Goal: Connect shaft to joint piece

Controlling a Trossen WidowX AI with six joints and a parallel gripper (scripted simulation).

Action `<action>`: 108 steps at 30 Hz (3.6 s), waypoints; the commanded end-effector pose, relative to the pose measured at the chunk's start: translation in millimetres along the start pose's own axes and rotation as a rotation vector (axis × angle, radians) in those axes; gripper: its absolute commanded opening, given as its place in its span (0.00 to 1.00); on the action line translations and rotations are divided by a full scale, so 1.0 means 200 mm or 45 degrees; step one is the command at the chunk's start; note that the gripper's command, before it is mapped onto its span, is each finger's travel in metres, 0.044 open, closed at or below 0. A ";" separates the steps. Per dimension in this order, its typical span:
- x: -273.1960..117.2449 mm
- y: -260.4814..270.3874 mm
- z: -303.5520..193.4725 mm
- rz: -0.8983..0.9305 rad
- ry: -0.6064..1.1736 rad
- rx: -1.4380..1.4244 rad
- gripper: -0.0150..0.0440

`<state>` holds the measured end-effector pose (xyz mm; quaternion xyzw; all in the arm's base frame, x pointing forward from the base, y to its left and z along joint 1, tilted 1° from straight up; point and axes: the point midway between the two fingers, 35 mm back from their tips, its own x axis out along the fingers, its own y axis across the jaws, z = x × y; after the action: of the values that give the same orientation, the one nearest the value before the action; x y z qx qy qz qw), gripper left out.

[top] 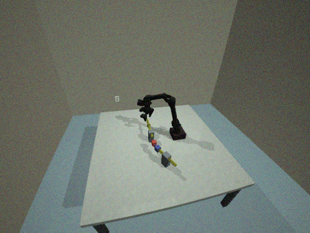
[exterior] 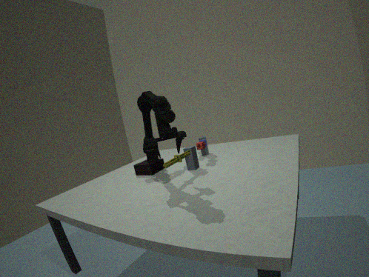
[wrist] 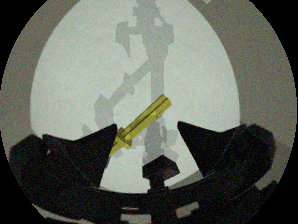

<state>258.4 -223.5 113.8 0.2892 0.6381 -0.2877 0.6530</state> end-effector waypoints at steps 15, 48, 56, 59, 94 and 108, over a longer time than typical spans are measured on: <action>0.14 -0.01 0.00 -0.015 0.011 0.771 1.00; 0.34 0.00 -0.01 -0.020 0.012 1.059 1.00; 0.34 0.00 -0.01 -0.020 0.012 1.059 0.64; 0.34 0.00 -0.01 -0.020 0.012 1.059 0.51; 0.34 0.00 -0.01 -0.019 0.014 1.055 0.37; 0.34 0.00 -0.01 -0.019 0.014 1.055 0.37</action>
<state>257.9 -223.2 45.2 0.5245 0.4737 -0.5235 0.4759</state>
